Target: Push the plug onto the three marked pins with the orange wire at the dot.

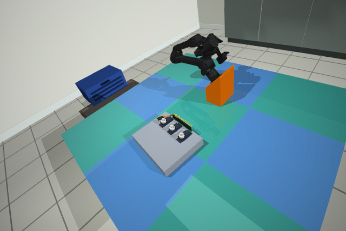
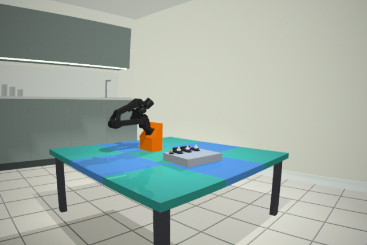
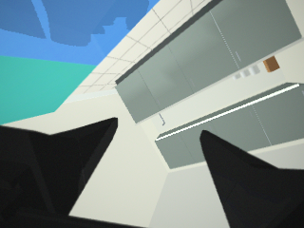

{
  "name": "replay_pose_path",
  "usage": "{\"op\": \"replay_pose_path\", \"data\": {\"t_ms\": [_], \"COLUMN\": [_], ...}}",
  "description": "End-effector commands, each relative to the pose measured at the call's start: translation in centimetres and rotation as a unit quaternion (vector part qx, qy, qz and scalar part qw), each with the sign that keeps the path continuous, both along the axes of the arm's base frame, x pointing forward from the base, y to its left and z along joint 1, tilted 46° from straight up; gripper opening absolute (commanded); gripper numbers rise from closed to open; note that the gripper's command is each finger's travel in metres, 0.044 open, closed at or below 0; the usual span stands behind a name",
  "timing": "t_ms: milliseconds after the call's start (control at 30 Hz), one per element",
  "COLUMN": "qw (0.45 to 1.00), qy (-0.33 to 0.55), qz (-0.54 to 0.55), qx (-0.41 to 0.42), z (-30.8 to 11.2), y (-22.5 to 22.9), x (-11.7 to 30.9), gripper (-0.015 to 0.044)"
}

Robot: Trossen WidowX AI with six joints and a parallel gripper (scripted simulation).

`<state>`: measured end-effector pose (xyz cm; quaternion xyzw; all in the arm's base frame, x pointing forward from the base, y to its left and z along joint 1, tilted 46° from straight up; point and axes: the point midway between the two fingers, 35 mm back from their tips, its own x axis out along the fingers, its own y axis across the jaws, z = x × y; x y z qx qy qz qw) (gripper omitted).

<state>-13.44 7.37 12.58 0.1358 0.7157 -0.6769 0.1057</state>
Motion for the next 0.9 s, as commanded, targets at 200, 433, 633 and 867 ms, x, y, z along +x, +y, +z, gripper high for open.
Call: {"op": "replay_pose_path", "data": {"t_ms": [200, 433, 633, 867], "qw": [1.000, 0.999, 0.999, 0.998], "qy": [-0.004, -0.014, -0.019, -0.022], "qz": [-0.003, -0.005, -0.009, -0.015], "qx": [0.014, 0.029, 0.042, 0.053], "z": [0.1, 0.1, 0.3, 0.4], "y": [0.3, 0.9, 1.3, 1.9], "x": [0.1, 0.4, 0.6, 0.8], "gripper": [0.0216, 0.0115, 0.0115, 0.0115]}}
